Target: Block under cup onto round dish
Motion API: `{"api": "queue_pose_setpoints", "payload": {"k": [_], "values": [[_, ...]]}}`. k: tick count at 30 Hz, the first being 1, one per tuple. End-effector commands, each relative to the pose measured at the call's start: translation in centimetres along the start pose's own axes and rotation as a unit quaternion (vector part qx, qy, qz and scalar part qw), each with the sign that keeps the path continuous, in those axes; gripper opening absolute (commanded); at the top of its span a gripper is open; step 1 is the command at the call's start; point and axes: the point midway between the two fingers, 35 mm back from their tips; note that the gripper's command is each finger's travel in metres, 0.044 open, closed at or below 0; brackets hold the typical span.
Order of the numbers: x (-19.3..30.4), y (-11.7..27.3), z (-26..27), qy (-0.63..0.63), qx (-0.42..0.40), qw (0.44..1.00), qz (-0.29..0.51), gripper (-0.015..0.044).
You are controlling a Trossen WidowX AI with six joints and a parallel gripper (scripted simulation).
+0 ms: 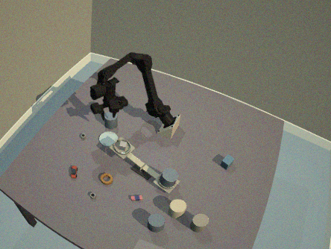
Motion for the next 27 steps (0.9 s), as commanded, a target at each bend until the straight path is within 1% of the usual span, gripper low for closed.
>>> {"api": "queue_pose_setpoints", "payload": {"k": [1, 13, 20, 27], "values": [[-1.0, 0.1, -0.9, -0.069, -0.002, 0.998, -0.006, 0.0260], [-4.5, 0.2, -3.0, -0.263, -0.017, 0.964, -0.015, 0.0260], [-6.3, 0.3, -4.0, -0.371, -0.023, 0.928, -0.012, 0.0260], [-8.2, 0.4, -4.5, -0.473, -0.030, 0.881, -0.004, 0.0260]]}}
Point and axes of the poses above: the point midway between the two fingers, 35 mm back from their tips, its own y axis back along the fingers, its own z axis across the jaws, x = y × z, and after that the axes turned 14 degrees about y, right-handed
